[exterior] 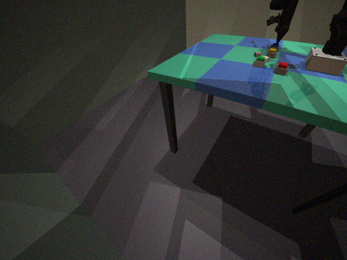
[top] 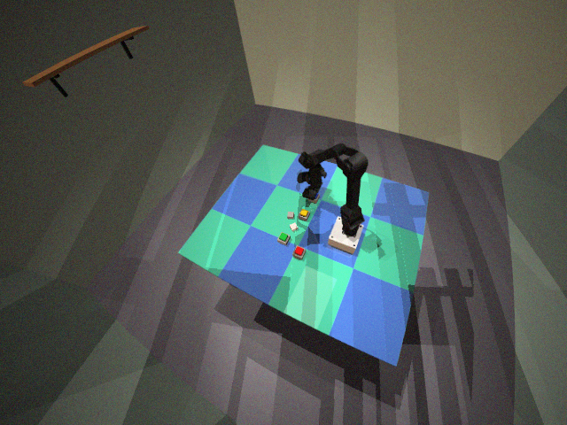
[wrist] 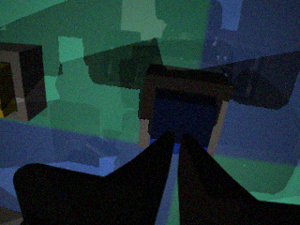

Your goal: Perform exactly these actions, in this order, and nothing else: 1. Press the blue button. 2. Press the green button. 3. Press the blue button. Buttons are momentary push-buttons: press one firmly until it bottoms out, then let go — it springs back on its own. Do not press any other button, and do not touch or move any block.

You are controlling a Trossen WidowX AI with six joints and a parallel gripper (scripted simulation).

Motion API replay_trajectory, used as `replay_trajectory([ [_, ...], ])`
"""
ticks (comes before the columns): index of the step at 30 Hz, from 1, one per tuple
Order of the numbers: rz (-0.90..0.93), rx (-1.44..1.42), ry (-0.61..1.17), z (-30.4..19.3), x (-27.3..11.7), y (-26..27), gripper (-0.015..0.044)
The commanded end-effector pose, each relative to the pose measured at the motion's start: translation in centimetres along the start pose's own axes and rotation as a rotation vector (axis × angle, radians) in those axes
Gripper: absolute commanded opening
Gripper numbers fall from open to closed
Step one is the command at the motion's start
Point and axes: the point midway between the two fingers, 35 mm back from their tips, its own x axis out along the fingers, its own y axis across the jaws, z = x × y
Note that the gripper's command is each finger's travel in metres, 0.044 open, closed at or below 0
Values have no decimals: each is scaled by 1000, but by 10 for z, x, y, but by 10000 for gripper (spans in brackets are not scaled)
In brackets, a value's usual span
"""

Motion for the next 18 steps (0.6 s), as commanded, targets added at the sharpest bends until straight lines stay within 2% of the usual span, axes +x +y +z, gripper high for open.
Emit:
replay_trajectory([
  [1,-5,-5,-15,3,-21,-1,20],
  [5,-5,-5,-15,3,-23,-1,20],
  [10,-6,-5,-15,2,-80,-1,20],
  [18,-7,-8,-15,4,-83,3,20],
])
